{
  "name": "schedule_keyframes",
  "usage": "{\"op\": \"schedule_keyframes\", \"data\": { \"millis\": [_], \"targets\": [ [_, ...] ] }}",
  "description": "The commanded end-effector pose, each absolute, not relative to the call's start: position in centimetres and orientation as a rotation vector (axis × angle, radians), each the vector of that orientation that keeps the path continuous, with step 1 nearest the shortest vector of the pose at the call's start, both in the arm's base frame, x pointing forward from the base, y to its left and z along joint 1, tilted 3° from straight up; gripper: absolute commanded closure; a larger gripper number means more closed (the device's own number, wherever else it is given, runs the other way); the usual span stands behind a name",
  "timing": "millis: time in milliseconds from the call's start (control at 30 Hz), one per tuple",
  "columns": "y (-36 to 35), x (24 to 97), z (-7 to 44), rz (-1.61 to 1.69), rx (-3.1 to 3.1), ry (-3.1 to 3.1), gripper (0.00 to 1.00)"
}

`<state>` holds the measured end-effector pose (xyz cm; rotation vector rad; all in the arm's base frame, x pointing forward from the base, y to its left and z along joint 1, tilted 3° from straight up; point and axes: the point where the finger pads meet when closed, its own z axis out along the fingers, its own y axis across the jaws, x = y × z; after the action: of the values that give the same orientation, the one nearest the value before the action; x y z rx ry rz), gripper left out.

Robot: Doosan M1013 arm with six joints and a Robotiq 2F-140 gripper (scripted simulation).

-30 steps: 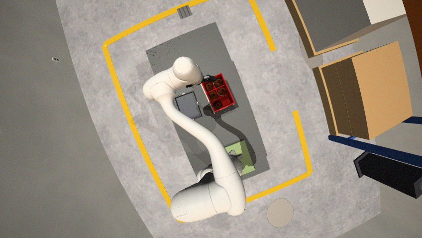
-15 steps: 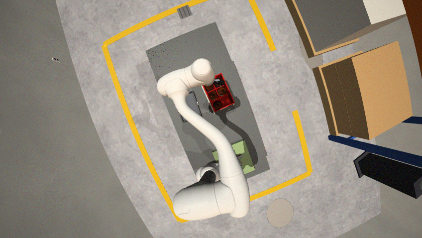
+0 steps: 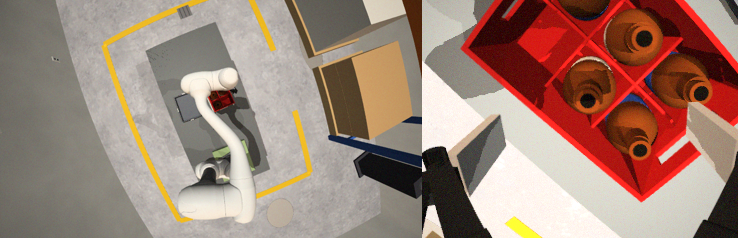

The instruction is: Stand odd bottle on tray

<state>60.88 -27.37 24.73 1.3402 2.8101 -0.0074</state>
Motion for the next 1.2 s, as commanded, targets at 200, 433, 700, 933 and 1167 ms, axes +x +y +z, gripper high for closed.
{"op": "schedule_keyframes", "data": {
  "millis": [200, 433, 700, 933, 1167],
  "targets": [
    [-27.96, 60.43, 24.59, 0.006, 1.380, 2.772, 1.00],
    [-27.96, 60.43, 24.59, 0.006, 1.380, 2.772, 1.00],
    [-27.96, 60.43, 24.59, 0.006, 1.380, 2.772, 1.00],
    [-27.96, 60.43, 24.59, 0.006, 1.380, 2.772, 1.00],
    [-27.96, 60.43, 24.59, 0.006, 1.380, 2.772, 1.00]
  ]
}}
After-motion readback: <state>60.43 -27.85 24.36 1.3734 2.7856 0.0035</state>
